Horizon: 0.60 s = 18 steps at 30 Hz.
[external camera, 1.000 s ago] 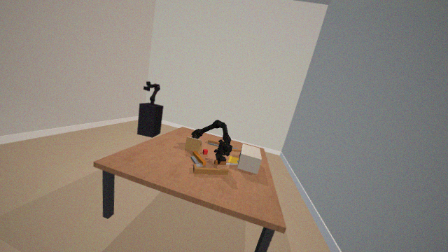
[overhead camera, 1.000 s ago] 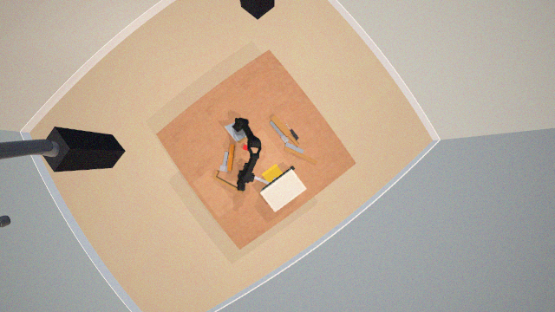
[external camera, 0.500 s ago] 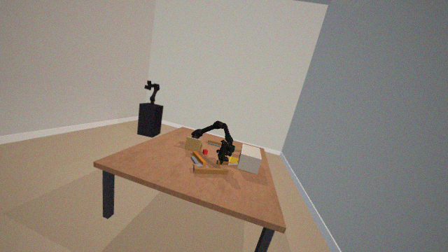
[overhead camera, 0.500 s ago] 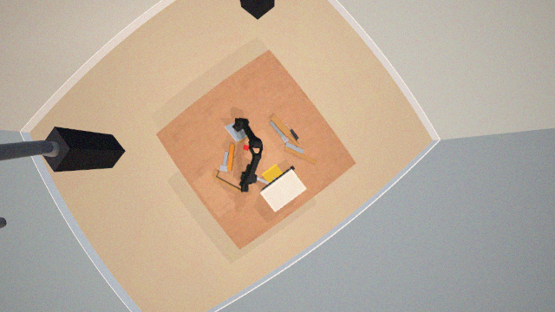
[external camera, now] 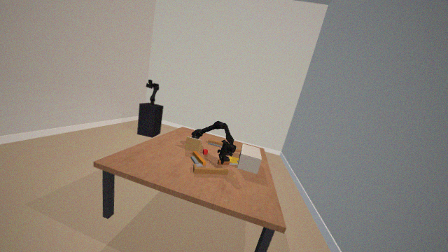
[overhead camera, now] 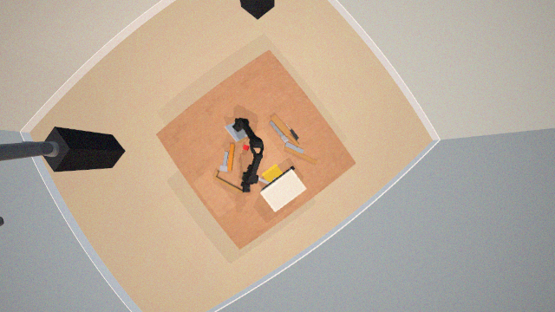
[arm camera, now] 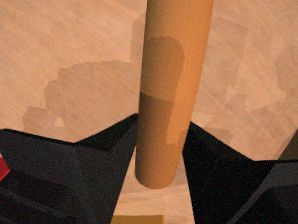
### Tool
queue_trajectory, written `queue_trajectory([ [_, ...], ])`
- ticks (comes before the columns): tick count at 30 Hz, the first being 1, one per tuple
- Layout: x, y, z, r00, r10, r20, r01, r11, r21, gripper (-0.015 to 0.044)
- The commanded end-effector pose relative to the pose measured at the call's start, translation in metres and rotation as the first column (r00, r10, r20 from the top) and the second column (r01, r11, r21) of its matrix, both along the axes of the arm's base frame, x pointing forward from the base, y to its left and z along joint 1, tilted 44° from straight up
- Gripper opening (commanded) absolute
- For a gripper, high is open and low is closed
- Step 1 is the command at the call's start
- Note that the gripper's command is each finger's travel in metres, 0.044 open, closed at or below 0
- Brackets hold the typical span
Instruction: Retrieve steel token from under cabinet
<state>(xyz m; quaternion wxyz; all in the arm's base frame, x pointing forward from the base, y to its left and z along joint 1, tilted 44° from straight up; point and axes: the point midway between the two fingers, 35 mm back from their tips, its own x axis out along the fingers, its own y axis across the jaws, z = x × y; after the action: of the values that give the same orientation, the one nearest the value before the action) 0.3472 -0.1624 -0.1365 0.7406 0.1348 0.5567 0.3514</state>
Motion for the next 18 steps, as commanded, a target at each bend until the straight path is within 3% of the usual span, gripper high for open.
queue_trajectory([
  [1, 0.000, 0.005, 0.003, 1.000, -0.002, 0.003, 0.002, 1.000, 0.008, 0.0000],
  [18, -0.006, 0.017, 0.012, 1.000, -0.002, 0.003, 0.002, 1.000, 0.009, 0.0000],
])
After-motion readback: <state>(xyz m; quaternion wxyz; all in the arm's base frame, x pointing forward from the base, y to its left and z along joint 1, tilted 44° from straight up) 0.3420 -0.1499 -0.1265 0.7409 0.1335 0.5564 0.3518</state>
